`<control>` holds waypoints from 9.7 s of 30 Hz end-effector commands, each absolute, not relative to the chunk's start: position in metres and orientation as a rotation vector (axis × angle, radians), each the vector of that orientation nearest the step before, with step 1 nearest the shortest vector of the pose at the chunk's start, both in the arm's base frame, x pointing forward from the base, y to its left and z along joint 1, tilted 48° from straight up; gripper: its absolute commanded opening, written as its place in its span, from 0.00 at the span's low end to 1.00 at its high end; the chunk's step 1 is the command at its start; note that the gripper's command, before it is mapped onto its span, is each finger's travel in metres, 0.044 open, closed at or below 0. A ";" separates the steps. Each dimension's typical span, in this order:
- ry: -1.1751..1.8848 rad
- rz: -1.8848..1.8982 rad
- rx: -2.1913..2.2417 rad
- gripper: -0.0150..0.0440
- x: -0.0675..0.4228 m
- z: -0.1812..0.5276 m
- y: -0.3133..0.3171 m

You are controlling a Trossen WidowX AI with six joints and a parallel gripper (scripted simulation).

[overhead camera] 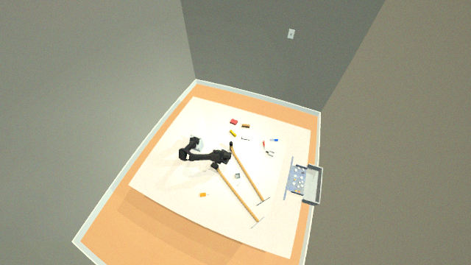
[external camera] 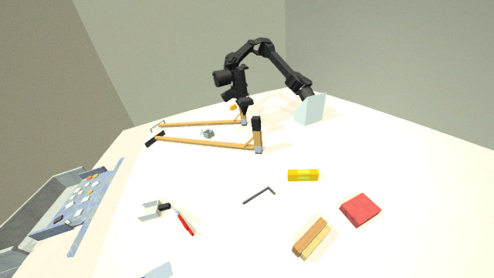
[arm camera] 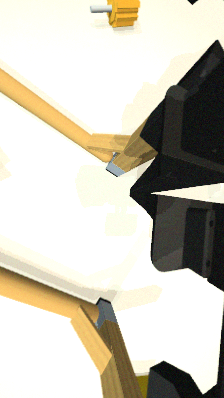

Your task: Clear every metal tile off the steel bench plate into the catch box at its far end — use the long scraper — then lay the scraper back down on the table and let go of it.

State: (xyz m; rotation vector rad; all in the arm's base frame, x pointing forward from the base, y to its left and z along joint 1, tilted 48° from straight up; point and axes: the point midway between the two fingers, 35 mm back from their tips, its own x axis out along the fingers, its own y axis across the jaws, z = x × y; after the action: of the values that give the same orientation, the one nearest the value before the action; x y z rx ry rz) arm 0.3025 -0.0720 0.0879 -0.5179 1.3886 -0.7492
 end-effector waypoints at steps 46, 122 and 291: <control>1.381 -0.739 -0.497 0.25 0.303 0.143 -0.123; 1.381 -0.757 -0.529 0.25 0.271 0.222 -0.187; 1.134 -0.741 -0.530 0.25 0.479 0.055 -0.125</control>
State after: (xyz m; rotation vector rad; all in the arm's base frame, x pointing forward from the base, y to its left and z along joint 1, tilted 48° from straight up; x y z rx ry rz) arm 0.4848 -0.1100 0.0582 -0.5403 1.1141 -0.7207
